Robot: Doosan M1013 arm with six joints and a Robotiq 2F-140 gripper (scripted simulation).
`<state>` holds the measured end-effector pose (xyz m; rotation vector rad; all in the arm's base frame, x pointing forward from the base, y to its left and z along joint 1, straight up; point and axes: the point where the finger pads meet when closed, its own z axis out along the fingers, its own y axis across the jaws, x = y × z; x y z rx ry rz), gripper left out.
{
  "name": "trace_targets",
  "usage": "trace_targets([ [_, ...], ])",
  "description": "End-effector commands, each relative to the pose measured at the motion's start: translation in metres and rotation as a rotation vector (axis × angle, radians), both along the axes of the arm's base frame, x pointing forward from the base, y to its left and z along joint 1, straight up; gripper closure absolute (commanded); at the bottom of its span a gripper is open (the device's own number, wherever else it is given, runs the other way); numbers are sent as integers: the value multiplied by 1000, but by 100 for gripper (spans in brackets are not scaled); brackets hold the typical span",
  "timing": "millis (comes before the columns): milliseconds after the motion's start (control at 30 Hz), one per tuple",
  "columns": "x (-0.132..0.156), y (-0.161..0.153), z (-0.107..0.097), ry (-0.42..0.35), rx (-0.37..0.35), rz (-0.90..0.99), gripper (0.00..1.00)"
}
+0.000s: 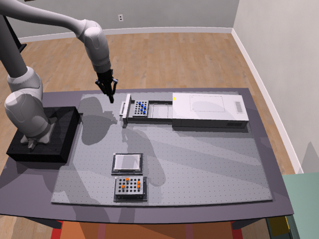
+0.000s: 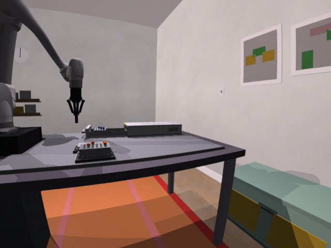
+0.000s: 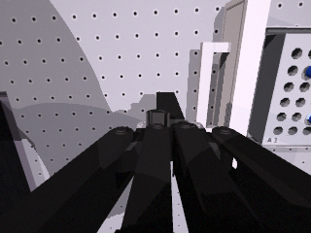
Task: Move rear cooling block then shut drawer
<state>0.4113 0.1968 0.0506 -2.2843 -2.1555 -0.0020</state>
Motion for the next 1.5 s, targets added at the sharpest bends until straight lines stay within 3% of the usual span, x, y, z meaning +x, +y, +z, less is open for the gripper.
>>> trace_targets([
  [0, 0, 0, -4, -1, 1, 0, 90],
  [1467, 0, 0, -55, -1, 1, 0, 90],
])
